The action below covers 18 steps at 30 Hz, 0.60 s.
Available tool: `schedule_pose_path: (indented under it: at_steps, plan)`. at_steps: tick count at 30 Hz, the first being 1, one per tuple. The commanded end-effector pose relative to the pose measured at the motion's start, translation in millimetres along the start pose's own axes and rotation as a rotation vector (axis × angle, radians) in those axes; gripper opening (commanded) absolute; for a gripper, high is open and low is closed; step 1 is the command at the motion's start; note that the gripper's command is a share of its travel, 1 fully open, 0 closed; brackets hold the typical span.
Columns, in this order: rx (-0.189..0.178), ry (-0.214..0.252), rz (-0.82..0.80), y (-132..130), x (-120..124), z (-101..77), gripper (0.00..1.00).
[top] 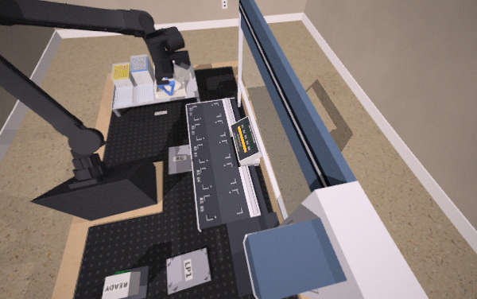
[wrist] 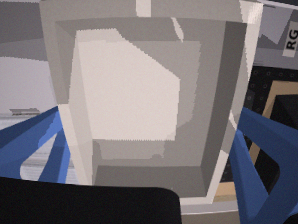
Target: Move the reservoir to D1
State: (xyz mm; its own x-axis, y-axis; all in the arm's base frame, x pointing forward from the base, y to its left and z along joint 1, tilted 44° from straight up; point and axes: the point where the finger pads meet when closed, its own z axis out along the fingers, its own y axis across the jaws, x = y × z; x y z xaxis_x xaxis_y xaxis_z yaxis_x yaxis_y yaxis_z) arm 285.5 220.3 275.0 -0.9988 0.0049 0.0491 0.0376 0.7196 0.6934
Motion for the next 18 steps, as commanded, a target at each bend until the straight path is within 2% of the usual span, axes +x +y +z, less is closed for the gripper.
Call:
schedule_pose_path:
  at_steps: [1,18]
  plan:
    - [-0.018,-0.052,-0.034,12.4,-22.7,-20.1,0.0]
    - [-0.014,-0.048,-0.028,9.9,-57.1,-21.0,0.0]
